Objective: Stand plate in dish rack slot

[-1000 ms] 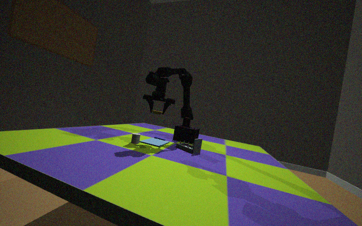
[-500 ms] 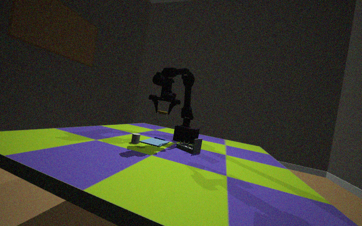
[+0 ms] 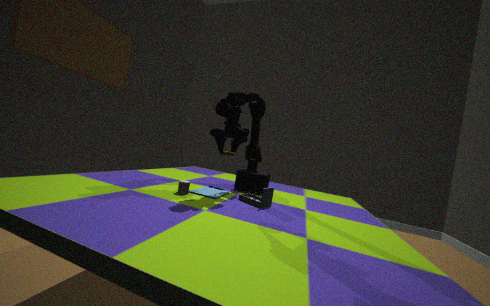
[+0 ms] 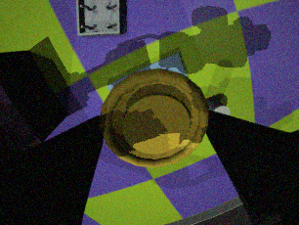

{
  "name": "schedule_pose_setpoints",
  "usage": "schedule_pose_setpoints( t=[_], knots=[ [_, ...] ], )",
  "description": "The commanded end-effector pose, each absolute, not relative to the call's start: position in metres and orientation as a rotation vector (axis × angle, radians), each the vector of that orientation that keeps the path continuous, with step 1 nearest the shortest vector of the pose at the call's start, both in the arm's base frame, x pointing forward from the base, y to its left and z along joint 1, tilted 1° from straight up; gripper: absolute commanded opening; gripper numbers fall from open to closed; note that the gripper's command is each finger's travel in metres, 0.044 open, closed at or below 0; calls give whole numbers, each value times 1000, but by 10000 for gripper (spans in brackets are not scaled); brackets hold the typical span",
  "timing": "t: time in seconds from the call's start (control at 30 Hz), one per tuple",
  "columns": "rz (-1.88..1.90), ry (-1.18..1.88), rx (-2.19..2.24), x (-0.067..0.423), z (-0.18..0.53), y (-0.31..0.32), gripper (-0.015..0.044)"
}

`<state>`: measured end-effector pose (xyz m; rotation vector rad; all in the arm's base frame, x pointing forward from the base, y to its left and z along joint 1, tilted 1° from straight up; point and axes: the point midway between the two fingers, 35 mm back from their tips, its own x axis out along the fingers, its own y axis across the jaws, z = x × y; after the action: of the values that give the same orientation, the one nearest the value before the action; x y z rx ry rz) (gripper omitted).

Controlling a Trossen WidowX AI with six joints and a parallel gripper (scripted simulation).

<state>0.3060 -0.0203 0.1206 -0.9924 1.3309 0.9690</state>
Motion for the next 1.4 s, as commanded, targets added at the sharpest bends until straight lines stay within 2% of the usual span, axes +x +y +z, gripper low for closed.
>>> schedule_pose_setpoints(
  t=[0.0,0.67,1.37],
  knots=[
    [1067,1275,-1087,301,121,-14,0],
    [1565,907,-1588,273,119,15,0],
    [2015,348,-2043,243,115,38,0]
  ],
)
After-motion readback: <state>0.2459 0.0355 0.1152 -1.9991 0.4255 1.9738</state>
